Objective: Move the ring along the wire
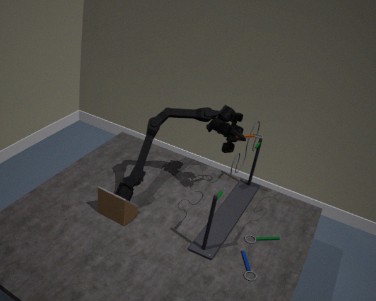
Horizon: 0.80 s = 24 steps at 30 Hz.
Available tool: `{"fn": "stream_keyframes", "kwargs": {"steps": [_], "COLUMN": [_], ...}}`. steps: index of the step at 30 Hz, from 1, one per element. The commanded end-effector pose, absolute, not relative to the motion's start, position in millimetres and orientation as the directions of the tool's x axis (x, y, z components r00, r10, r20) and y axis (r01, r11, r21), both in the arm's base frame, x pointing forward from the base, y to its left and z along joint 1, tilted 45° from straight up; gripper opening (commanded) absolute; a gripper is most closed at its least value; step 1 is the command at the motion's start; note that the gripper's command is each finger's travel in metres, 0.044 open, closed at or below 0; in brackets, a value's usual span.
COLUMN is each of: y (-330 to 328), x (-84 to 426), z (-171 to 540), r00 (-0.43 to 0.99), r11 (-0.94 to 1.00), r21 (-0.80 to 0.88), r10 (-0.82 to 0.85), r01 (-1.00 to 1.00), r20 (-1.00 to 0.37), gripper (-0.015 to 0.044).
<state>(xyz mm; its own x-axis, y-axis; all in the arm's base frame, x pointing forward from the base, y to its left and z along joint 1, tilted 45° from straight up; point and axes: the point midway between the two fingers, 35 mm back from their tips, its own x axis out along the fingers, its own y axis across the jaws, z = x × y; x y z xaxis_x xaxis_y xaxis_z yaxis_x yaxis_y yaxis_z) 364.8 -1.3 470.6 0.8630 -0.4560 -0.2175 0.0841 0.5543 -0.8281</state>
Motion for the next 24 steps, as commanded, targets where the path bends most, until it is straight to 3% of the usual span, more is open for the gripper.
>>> {"fn": "stream_keyframes", "kwargs": {"steps": [1, 24], "y": [-0.9, 4.9], "x": [363.8, 364.8], "z": [473.6, 467.1], "r00": [0.867, 0.876], "r11": [0.585, 0.744], "r21": [-0.805, -0.660], "r10": [-0.446, -0.382], "r01": [0.095, 0.103], "r20": [-0.222, -0.294], "gripper": [-0.0150, -0.0150]}}
